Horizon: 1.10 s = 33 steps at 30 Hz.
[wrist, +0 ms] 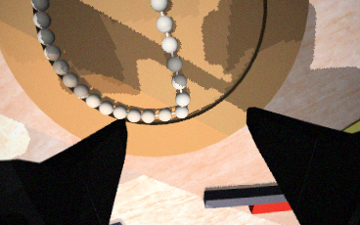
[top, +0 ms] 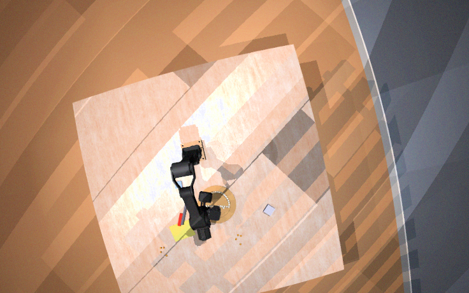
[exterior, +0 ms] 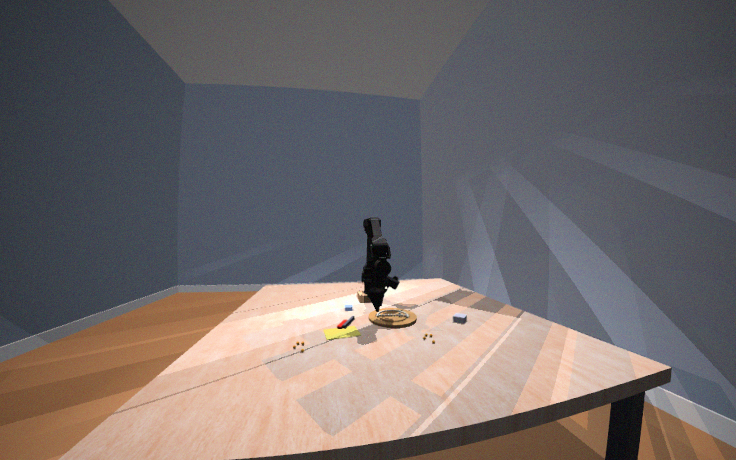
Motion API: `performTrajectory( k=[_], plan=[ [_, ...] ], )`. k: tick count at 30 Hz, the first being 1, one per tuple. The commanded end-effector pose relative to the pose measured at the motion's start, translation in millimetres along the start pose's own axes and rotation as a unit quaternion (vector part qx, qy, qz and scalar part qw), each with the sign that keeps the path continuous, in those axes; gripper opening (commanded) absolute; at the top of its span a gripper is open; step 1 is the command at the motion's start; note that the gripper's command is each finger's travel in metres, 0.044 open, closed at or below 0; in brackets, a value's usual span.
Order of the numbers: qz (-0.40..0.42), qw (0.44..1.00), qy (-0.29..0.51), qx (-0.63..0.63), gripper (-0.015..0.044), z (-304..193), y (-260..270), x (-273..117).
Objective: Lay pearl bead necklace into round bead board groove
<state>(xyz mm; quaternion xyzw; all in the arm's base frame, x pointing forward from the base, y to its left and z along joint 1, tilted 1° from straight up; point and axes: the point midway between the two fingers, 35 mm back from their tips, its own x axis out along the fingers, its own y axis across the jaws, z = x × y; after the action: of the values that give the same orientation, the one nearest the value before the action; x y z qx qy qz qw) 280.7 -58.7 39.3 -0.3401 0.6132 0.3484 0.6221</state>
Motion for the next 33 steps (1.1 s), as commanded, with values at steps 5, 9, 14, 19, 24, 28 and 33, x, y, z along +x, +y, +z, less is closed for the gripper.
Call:
performTrajectory(
  k=[5,9,14,19,24,28,33],
  plan=[
    [-0.002,1.000,0.000,-0.009,0.0120,3.4,0.3,0.2],
    [-0.007,1.000,-0.002,-0.006,0.0120,3.9,-1.5,-2.8],
    [-0.006,1.000,-0.002,-0.007,0.0120,3.9,-1.4,2.3],
    [-0.005,1.000,-0.002,-0.008,0.0120,3.8,-1.2,10.5],
    [-0.004,1.000,-0.001,-0.008,0.0120,3.7,-0.6,18.7],
    [-0.003,1.000,0.000,-0.009,0.0120,3.5,0.0,25.2],
    [-0.002,1.000,0.000,-0.009,0.0120,3.3,0.5,29.2]
  ],
)
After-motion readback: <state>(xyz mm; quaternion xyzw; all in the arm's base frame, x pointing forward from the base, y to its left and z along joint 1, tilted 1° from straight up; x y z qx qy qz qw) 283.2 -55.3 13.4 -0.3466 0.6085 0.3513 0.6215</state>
